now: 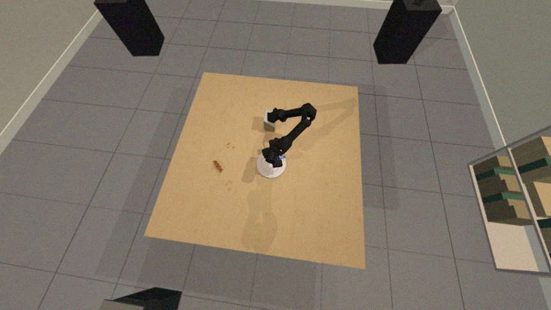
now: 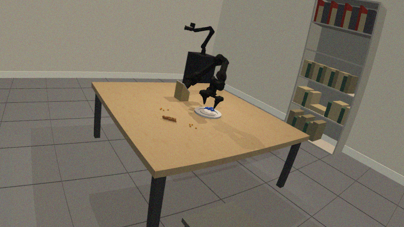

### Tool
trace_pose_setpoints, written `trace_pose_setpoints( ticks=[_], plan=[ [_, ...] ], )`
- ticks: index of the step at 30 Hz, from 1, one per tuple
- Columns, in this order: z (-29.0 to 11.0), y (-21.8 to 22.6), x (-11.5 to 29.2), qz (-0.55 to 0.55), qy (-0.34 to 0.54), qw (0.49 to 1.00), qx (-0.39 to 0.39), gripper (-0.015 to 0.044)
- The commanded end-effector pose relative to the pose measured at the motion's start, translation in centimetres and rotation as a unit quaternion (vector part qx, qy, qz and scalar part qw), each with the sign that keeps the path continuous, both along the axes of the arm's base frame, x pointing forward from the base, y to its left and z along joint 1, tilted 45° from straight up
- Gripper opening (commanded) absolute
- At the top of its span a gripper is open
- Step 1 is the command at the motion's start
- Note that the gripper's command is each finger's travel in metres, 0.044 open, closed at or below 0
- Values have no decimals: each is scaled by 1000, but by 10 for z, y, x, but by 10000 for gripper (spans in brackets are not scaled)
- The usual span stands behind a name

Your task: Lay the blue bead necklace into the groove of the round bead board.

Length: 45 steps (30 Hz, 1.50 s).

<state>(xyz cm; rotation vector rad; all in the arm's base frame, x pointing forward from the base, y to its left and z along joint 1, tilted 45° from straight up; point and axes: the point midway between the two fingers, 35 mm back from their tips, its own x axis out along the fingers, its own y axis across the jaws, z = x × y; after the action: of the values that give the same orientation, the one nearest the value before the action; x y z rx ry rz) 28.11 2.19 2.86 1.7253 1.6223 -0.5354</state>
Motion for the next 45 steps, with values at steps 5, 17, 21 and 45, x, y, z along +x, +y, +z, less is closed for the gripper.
trace_pose_setpoints(
  ticks=[5, 17, 21, 45],
  plan=[
    [0, -1, 0, 1, -1, 1000, -1, 440],
    [46, 30, -13, 58, -56, 997, -11, 250],
    [41, 34, -12, 58, -56, 997, -11, 250],
    [20, 55, -8, 58, -56, 997, -10, 250]
  ],
)
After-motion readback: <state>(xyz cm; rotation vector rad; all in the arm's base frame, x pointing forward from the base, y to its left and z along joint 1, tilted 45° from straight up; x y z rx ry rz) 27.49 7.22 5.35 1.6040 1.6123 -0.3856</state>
